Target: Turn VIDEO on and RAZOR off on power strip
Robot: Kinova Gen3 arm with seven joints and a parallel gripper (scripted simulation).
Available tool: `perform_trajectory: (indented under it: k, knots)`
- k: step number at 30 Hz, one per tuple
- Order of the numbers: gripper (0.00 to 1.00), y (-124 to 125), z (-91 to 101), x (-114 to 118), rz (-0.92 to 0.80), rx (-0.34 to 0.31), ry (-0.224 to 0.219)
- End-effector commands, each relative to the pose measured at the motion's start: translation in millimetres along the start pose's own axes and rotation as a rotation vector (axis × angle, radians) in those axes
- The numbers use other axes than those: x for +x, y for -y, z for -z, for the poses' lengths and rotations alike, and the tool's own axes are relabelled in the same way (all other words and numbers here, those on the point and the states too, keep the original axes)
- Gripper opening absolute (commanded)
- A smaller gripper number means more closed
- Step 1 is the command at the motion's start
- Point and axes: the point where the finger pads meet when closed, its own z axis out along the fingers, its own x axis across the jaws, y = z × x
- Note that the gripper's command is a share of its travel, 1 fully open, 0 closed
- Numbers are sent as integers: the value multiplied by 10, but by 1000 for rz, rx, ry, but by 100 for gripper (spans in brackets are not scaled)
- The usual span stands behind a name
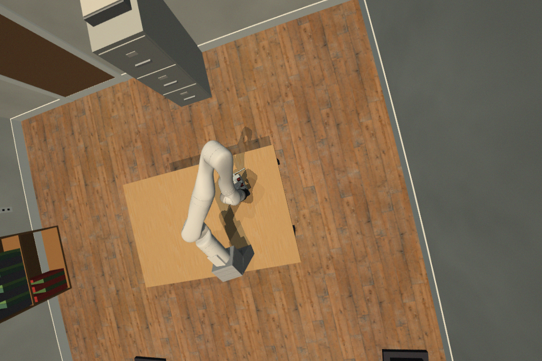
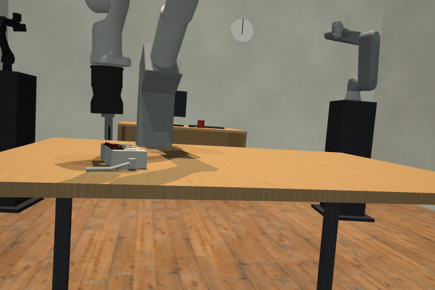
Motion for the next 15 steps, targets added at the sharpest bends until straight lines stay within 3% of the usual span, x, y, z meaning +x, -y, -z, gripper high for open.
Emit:
perform_trajectory:
  k: [1, 15]
  knots:
    - [0, 15, -7, 48, 4, 4, -10]
    - [0, 23, -7, 61, 5, 6, -13]
